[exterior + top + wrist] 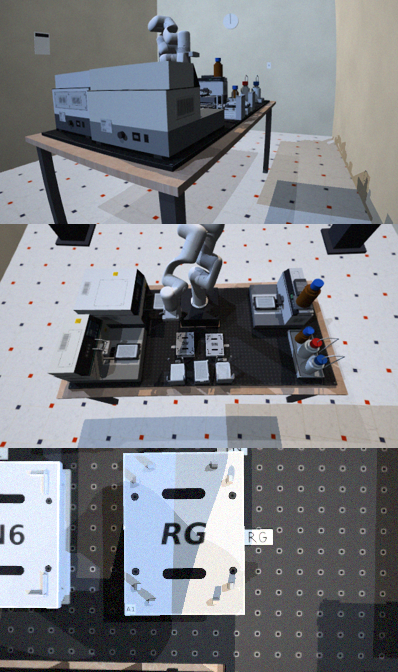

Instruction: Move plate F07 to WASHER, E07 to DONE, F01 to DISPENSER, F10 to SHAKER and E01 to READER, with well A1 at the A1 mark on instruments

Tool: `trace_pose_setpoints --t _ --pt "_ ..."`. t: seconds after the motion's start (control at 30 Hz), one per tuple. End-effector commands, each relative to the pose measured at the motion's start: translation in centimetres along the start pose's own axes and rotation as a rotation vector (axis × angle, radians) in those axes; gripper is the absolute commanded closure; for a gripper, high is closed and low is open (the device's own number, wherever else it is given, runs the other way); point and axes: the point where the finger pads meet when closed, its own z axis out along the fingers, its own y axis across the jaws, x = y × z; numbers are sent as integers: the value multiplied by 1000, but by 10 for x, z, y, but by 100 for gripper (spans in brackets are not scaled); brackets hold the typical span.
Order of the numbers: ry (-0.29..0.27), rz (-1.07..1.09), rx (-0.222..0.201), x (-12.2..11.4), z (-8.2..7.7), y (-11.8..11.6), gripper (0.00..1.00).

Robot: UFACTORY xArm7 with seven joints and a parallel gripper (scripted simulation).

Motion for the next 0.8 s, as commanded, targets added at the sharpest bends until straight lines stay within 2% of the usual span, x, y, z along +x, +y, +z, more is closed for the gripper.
trace_pose_setpoints --t 0.0,0.4,0.77 --pt "4 -1 -2 -2 -1 8 0" --pt "3 -1 -3 -19 -1 44 0" --pt "3 2 -3 -35 -1 67 0"
